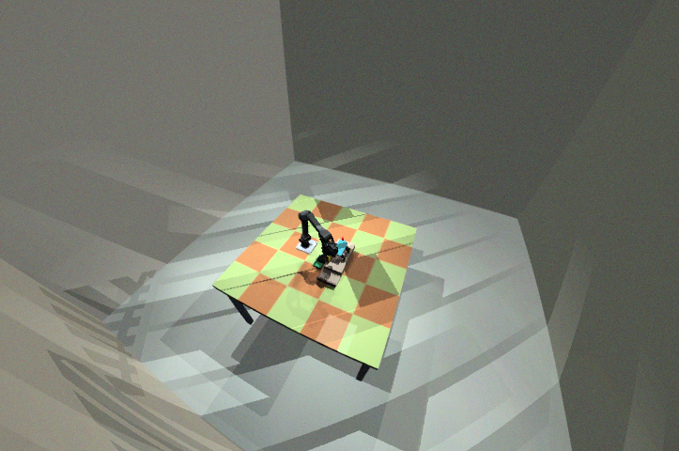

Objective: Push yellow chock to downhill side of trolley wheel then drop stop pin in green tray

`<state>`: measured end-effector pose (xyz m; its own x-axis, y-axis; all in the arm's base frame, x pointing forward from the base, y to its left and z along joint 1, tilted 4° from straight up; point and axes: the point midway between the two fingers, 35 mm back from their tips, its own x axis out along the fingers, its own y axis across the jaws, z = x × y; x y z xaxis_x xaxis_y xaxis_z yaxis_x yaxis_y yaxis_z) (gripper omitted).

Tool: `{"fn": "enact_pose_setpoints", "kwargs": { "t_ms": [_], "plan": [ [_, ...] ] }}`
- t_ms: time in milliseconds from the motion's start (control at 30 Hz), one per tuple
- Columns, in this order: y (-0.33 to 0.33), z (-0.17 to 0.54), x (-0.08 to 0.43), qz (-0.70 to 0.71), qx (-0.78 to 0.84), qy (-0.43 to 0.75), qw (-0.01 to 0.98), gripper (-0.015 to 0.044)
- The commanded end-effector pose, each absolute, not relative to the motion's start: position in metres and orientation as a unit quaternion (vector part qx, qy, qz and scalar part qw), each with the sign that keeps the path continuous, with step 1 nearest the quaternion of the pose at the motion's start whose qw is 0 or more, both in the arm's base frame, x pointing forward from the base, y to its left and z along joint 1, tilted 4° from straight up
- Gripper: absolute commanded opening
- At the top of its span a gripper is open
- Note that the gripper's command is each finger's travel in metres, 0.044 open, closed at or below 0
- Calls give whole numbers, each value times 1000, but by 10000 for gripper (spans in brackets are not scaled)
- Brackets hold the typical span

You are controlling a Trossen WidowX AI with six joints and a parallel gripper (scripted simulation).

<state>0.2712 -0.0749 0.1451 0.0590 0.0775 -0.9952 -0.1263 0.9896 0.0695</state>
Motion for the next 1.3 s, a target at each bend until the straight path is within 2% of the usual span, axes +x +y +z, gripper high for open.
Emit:
{"fn": "enact_pose_setpoints", "kwargs": {
  "t_ms": [0,300,433,567,867,1267],
  "plan": [
    [-76,160,271,73,-19,678,731,190],
    [-77,184,271,73,-19,678,731,190],
    [-77,175,270,69,-18,680,730,295],
    [-78,184,269,33,12,674,737,190],
    [-52,200,276,-72,144,658,736,190],
    [5,209,289,-182,316,641,676,190]
  ]
}}
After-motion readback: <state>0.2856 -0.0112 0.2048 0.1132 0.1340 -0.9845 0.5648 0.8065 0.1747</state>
